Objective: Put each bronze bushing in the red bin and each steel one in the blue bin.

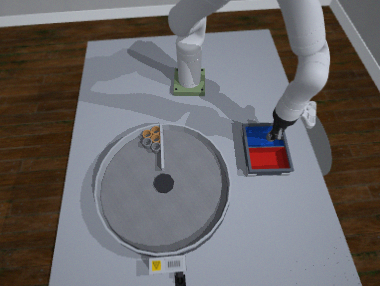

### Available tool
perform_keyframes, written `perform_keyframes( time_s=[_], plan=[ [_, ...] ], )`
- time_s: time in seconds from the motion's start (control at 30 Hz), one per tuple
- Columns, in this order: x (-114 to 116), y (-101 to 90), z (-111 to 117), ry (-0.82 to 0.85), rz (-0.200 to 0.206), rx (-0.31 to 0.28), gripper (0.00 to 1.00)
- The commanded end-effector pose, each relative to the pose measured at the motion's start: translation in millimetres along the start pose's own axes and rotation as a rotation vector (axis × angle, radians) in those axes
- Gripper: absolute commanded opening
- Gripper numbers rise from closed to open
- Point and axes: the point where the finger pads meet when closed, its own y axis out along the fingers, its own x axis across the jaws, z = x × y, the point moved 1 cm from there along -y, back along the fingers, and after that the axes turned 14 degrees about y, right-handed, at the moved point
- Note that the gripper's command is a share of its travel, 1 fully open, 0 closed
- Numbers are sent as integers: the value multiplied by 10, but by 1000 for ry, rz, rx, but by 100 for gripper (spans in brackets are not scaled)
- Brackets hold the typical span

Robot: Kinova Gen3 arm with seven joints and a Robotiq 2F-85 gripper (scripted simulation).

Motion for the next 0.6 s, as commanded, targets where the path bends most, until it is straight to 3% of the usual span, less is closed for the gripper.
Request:
perform_keyframes(
  time_s=[0.0, 0.53, 0.57],
  plan=[
    [6, -23, 11, 1, -1, 4, 16],
    [6, -53, 11, 1, -1, 4, 16],
    [5, -152, 10, 1, -1, 4, 16]
  ],
)
